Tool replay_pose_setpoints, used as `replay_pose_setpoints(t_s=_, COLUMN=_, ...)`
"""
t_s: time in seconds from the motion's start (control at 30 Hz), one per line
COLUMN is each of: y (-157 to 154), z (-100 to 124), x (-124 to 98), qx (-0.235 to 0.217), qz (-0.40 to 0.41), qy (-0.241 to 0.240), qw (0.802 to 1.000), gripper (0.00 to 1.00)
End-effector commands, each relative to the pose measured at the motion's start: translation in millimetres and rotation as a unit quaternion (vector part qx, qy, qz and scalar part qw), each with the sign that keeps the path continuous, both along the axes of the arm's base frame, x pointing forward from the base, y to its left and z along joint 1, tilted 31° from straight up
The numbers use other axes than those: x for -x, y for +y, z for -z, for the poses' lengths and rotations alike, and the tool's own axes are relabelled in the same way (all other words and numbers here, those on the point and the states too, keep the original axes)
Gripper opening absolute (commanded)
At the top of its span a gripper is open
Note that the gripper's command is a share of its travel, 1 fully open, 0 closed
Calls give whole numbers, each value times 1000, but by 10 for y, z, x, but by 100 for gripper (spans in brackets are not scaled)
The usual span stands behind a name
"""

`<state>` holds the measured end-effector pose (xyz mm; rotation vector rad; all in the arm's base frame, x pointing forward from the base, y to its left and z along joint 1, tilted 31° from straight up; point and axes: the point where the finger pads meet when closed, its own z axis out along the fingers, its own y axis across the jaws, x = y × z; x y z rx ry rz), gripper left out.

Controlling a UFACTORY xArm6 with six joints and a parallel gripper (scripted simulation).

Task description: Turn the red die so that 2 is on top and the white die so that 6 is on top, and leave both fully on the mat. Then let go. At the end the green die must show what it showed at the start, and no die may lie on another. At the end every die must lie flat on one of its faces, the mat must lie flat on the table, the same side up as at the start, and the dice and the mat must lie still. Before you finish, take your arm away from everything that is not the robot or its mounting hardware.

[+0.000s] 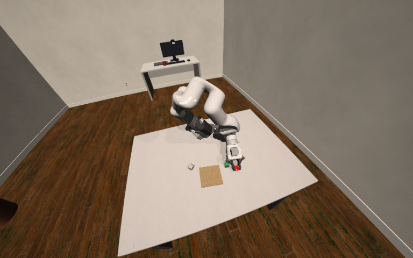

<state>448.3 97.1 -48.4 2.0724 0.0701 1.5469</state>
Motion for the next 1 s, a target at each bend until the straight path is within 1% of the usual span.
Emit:
replay_pose_setpoints(t_s=0.0, y=11, z=-9, x=-7, qx=-1, qz=0, qy=-1, qw=1000, gripper=27)
replay_pose_setpoints(t_s=0.5, y=7, z=-3, x=-8, qx=-1, qz=0, qy=-1, qw=1000, gripper=27)
replay_pose_setpoints(t_s=0.97, y=-29, z=60, x=-18, qx=-1, qz=0, qy=-1, qw=1000, gripper=27)
